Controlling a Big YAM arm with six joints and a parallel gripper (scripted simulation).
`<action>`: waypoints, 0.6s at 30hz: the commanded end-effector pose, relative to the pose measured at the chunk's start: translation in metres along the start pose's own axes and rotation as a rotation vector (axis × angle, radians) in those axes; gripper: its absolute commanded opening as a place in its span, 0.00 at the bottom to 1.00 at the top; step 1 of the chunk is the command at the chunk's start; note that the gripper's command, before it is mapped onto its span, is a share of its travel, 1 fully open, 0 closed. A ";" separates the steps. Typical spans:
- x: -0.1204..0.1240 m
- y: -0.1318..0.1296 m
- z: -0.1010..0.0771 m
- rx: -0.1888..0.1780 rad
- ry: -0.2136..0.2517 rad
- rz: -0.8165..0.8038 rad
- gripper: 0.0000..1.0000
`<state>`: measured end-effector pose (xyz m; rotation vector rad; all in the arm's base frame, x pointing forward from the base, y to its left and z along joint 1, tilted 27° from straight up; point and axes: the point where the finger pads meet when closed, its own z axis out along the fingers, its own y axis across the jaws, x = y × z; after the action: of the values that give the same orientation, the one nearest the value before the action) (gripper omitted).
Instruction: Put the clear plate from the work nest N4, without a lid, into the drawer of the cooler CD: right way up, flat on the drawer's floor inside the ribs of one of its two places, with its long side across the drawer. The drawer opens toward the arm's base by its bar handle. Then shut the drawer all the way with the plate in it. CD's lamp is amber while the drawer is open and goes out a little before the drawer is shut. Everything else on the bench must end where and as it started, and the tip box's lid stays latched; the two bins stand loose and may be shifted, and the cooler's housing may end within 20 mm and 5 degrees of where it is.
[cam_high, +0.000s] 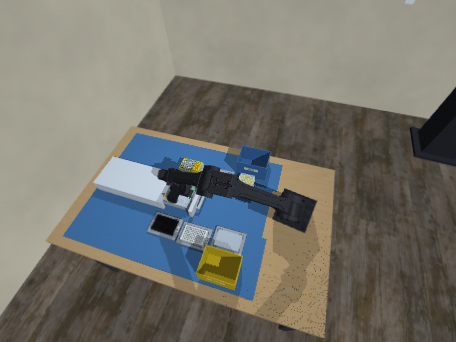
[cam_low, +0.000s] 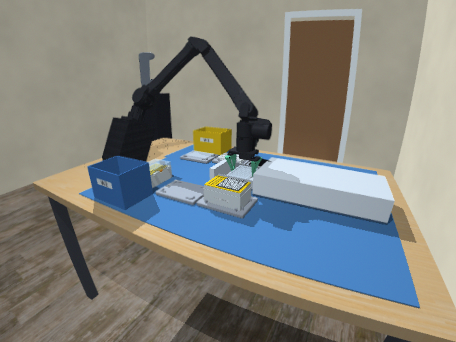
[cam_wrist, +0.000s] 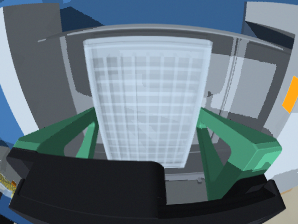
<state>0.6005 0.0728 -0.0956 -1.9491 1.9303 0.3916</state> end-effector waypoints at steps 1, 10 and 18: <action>0.003 -0.024 -0.019 0.044 0.002 -0.007 0.00; 0.002 -0.024 -0.017 0.041 0.002 -0.006 0.00; 0.002 -0.024 -0.015 0.036 0.002 -0.005 0.00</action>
<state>0.6004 0.0729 -0.0969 -1.9494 1.9313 0.3933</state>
